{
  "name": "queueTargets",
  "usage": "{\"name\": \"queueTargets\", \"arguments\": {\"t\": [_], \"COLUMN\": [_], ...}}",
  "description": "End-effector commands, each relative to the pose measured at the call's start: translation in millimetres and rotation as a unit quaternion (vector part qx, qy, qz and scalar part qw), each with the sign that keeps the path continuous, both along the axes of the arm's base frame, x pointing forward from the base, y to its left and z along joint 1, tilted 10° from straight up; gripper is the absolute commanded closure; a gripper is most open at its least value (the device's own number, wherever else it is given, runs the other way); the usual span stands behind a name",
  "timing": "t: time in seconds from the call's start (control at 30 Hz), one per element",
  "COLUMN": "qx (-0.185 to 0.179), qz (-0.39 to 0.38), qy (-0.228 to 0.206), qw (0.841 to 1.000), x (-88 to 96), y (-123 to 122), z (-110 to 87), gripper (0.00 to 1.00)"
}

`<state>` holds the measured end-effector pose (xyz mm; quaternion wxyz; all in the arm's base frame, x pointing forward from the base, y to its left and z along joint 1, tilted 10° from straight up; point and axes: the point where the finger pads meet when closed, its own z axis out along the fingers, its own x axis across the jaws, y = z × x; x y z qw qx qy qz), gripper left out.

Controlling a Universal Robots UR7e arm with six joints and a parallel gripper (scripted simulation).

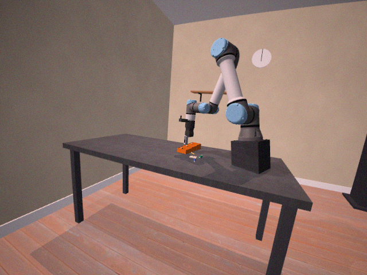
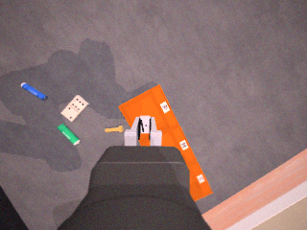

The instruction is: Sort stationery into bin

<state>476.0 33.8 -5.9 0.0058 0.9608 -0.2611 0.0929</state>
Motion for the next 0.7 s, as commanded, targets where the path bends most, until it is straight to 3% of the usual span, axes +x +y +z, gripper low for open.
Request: {"name": "queueTargets", "arguments": {"t": [0.0,0.27,0.33,0.37,0.67], "qx": [-0.013,-0.034,-0.034,-0.04,-0.04], "qz": [0.077,0.199,0.199,0.242,0.246], "qy": [0.004,0.013,0.013,0.015,0.016], "qw": [0.997,0.979,0.979,0.969,0.968], "x": [0.6,0.7,0.7,0.7,0.6], "y": [0.0,0.2,0.2,0.2,0.2], "z": [0.5,0.5,0.5,0.5,0.5], "gripper": [0.68,0.68,0.68,0.68,0.68]}}
